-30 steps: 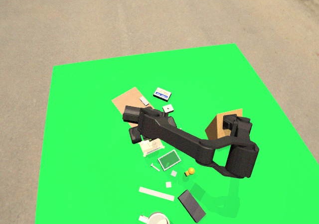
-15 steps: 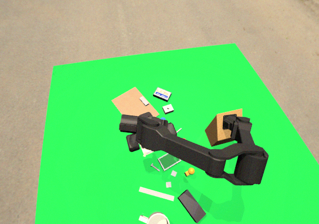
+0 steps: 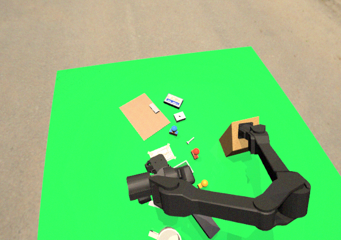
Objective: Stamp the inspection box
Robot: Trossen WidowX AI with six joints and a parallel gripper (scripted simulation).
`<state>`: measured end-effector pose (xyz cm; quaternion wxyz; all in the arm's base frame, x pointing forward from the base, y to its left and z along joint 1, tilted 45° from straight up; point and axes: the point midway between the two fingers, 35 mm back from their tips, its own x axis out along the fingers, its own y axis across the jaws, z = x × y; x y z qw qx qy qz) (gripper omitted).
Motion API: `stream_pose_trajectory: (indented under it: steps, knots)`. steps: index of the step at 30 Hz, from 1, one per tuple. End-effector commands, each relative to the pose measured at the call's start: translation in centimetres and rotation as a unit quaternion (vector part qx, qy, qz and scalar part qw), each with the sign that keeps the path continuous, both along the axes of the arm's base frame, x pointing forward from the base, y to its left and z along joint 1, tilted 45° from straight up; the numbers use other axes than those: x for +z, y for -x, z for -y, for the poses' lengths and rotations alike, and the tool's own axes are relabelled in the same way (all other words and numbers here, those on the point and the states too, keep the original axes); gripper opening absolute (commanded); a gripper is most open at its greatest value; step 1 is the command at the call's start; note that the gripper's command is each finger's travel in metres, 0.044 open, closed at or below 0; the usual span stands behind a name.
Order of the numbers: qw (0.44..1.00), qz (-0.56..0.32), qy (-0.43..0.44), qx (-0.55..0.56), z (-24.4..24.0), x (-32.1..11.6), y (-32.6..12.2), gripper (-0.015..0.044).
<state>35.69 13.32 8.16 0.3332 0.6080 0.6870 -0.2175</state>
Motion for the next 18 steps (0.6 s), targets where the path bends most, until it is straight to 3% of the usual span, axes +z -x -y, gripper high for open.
stream_pose_trajectory:
  steps: [1,18]
  knots:
    - [1.0,-0.006,-0.001,-0.002,-0.7,0.6,0.2,0.0]
    - [1.0,-0.006,-0.001,-0.002,-2.4,-1.3,0.2,0.0]
